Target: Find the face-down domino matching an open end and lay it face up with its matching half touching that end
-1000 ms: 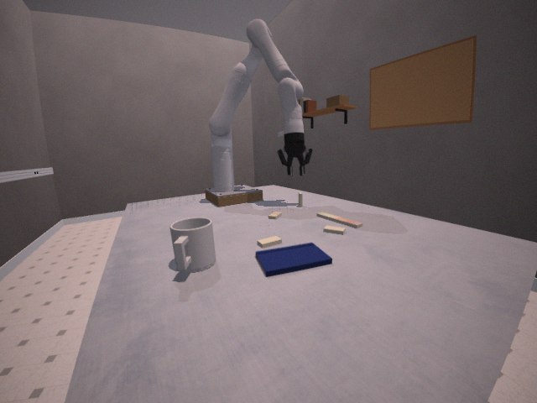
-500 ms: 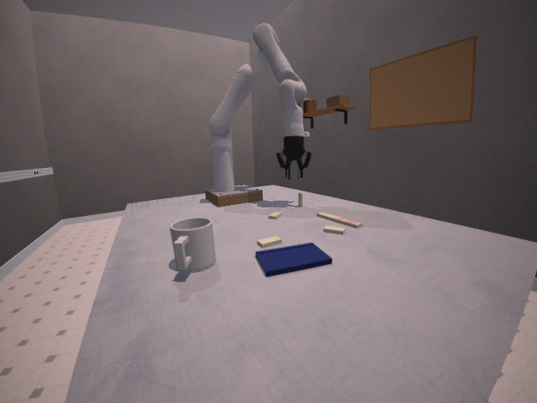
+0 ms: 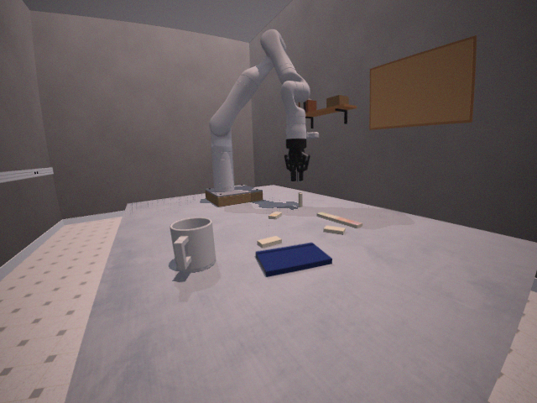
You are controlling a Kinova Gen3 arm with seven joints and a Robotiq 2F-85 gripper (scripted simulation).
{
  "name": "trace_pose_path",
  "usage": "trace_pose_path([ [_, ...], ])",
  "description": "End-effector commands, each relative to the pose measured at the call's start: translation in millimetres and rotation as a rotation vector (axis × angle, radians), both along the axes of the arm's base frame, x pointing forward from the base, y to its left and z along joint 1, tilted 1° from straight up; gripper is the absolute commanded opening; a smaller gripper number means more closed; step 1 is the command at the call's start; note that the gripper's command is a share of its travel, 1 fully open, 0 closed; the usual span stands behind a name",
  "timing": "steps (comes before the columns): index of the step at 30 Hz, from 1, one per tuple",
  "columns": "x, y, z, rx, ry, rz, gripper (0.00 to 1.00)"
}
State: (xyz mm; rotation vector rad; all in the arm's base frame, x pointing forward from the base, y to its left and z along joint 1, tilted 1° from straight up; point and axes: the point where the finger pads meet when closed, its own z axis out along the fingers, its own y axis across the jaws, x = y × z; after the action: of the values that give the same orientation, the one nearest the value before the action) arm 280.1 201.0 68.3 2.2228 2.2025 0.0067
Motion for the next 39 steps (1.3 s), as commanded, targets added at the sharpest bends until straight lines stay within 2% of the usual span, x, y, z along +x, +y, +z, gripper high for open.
trace_pose_path([
  [1,2.7,2.3,-1.1,-0.014,0.004,-0.151,0.47],
  [7,7.4,6.6,-2.1,0.002,0.003,-0.318,0.47],
  [13,10.0,8.9,-2.4,0.011,0.002,-0.394,0.47],
  [39,10.4,9.3,-2.5,0.012,0.002,-0.407,0.47],
])
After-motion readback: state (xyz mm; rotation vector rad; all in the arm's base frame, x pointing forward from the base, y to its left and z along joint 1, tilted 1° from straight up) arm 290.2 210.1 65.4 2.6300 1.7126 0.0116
